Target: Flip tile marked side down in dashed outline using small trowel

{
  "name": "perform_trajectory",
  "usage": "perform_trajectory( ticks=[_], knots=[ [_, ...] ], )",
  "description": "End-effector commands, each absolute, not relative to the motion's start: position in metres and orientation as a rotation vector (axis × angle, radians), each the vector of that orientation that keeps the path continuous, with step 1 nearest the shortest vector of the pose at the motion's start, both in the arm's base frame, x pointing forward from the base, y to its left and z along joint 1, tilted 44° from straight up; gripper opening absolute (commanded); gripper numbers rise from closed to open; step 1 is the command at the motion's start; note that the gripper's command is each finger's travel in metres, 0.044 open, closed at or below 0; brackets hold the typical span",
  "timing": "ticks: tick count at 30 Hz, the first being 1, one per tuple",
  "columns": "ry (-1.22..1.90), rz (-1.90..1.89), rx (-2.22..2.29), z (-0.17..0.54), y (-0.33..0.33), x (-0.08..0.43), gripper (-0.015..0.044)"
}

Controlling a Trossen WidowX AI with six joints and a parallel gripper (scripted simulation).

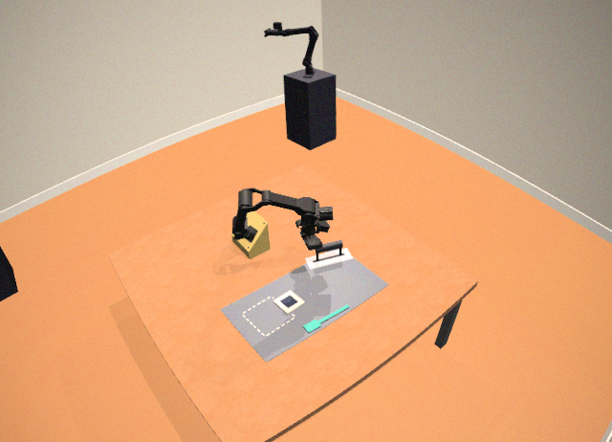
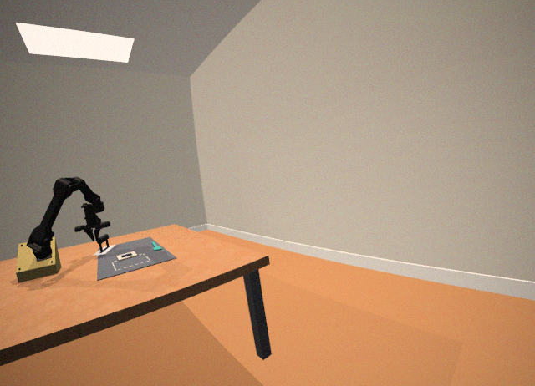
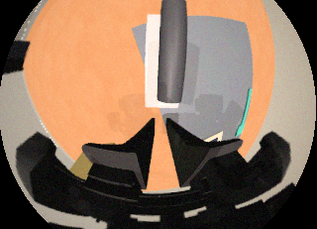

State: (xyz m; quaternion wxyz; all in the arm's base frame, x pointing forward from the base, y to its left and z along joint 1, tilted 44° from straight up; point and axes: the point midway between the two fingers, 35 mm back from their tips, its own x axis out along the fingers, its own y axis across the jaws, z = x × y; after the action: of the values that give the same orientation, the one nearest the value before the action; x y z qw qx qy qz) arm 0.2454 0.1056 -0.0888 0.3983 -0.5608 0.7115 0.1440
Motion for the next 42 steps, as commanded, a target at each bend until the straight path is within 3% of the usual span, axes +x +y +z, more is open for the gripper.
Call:
perform_trajectory(
  ticks=[1,16,27,42],
  knots=[
    [1.801,0.365,-1.419,-0.089,0.106,0.245,0.0000],
    [1.801,0.365,-1.419,-0.089,0.106,0.245,0.0000],
    [1.789,0.220,-1.311,-0.090,0.109,0.248,0.0270],
    [1.694,-0.232,-0.935,-0.095,0.122,0.258,0.0270]
  ],
)
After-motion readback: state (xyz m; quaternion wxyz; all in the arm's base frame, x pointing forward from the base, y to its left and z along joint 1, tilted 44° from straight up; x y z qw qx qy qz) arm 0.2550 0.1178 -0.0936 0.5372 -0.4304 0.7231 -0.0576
